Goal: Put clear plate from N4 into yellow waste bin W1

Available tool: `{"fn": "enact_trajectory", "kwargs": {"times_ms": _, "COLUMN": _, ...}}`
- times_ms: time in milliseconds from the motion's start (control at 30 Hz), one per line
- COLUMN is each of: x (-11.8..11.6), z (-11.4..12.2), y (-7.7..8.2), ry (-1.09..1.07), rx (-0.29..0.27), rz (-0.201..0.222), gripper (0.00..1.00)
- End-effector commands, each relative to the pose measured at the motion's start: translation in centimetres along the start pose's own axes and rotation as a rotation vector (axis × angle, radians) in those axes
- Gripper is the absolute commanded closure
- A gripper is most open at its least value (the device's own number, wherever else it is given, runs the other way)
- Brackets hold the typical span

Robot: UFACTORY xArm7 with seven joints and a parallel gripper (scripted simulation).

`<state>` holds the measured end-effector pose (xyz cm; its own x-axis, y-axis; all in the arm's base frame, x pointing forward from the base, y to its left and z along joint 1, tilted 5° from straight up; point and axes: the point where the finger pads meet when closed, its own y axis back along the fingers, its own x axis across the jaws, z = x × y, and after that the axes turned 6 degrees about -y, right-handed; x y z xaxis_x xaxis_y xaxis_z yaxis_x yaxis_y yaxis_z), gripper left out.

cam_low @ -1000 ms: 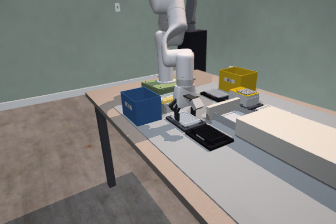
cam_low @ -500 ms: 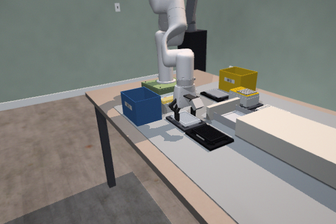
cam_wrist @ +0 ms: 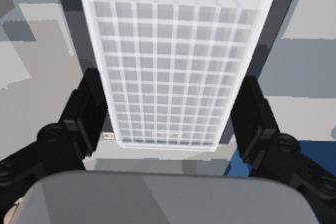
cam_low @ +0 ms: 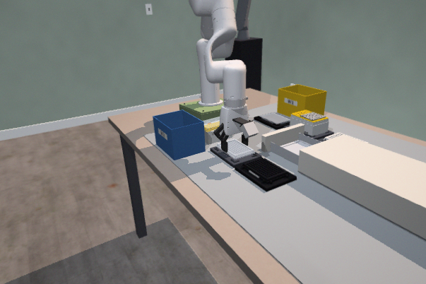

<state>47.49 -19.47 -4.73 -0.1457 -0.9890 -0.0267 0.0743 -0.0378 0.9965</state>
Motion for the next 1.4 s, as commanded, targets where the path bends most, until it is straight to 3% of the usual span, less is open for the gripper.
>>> {"fn": "enact_trajectory", "kwargs": {"times_ms": 0, "x": 0.0, "z": -0.2, "y": 0.5, "ry": 0.0, "rx": 0.005, "rz": 0.001, "gripper": 1.0}}
{"fn": "enact_trajectory", "kwargs": {"times_ms": 833, "x": 0.0, "z": -0.2, "y": 1.6, "ry": 0.0, "rx": 0.005, "rz": 0.001, "gripper": 1.0}}
{"fn": "enact_trajectory", "kwargs": {"times_ms": 1367, "x": 0.0, "z": -0.2, "y": 3.9, "ry": 0.0, "rx": 0.005, "rz": 0.001, "gripper": 1.0}}
